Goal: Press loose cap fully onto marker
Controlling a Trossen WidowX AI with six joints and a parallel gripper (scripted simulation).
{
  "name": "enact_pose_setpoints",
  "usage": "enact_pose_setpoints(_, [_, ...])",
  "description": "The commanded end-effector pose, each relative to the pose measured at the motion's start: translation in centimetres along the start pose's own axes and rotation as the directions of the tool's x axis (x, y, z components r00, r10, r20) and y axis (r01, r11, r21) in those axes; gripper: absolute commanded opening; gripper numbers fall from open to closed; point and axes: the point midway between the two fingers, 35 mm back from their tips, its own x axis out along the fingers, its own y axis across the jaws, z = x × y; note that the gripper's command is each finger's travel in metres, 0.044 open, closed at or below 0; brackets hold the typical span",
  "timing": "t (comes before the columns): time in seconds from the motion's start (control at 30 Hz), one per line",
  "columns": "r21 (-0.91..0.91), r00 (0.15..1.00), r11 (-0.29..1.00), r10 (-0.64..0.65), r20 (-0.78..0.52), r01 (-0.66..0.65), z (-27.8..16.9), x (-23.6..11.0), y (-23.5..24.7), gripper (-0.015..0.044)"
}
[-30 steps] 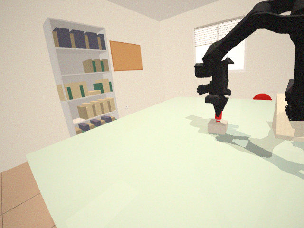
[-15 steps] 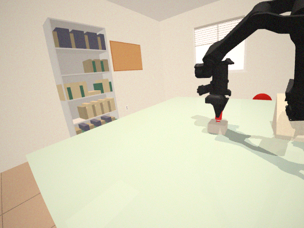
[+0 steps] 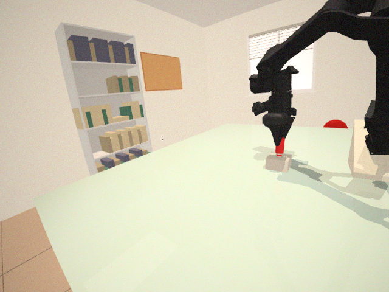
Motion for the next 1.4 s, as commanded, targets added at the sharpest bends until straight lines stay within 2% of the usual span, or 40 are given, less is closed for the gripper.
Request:
enact_pose_setpoints(0.0, [-0.005,1.000,1.000,-0.004,0.015,0.004,0.0,-4.9,-0.1,0.0440])
enact_pose_setpoints(0.2, [-0.006,1.000,1.000,-0.004,0.015,0.004,0.0,-5.1,-0.1,0.0440])
enact_pose_setpoints(0.33, [-0.019,1.000,1.000,-0.001,0.017,0.001,-0.1,-4.1,-0.4,0.0335])
enact_pose_setpoints(0.77, [-0.019,1.000,1.000,-0.001,0.017,0.001,-0.1,-4.1,-0.4,0.0000])
enact_pose_setpoints(1.37, [-0.019,1.000,1.000,-0.001,0.017,0.001,0.0,-3.5,-0.4,0.0000])
